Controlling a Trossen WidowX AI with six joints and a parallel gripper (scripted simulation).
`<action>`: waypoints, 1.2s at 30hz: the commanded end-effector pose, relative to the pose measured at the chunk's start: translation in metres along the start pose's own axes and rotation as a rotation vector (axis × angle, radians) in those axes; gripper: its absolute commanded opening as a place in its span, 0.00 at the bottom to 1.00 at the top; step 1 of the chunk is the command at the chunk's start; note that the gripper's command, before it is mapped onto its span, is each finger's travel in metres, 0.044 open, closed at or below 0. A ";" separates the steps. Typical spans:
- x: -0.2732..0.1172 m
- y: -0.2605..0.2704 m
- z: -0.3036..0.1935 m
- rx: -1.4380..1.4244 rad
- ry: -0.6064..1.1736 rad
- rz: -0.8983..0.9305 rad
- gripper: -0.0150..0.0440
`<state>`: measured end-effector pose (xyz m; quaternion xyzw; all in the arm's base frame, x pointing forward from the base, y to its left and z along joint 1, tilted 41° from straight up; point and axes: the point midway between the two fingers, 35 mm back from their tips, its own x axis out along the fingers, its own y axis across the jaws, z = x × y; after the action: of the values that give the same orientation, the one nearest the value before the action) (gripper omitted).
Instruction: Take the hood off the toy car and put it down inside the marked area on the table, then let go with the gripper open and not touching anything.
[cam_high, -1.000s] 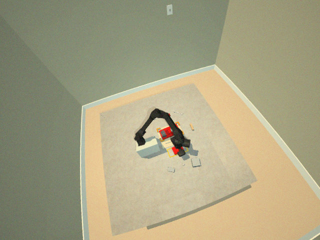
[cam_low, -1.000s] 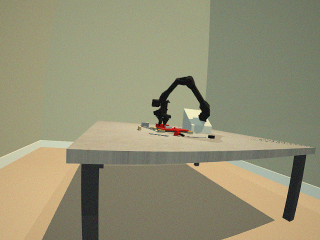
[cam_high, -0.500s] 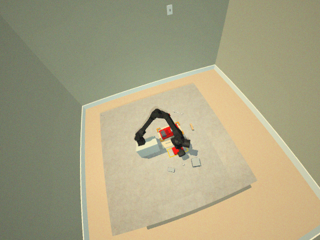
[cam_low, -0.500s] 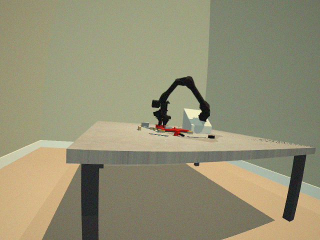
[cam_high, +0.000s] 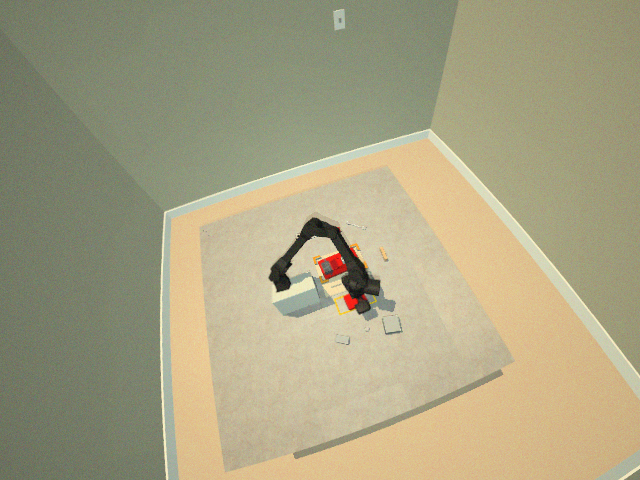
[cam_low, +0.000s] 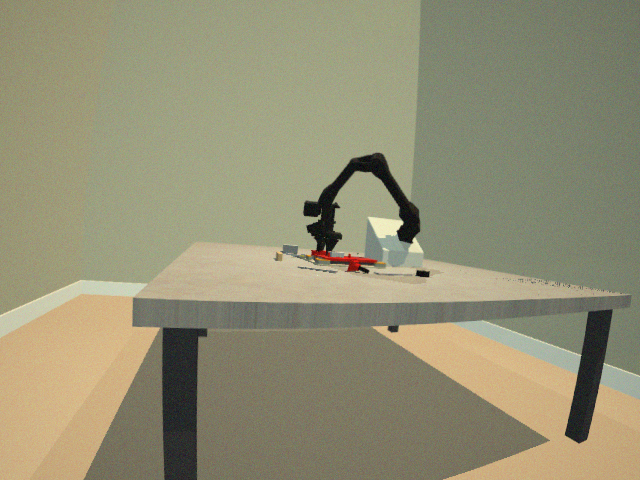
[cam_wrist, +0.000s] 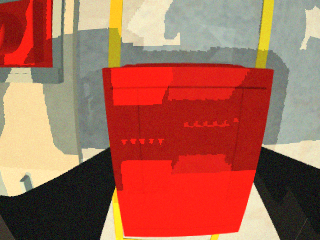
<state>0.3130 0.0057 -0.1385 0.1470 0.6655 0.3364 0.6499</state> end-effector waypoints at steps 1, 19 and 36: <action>0.000 0.000 0.000 0.000 0.000 0.000 0.48; -0.032 -0.002 0.002 0.000 0.003 0.001 1.00; -0.073 -0.002 0.001 0.001 0.008 0.007 1.00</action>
<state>0.3218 -0.0400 -0.0854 0.1516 0.6677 0.3385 0.6455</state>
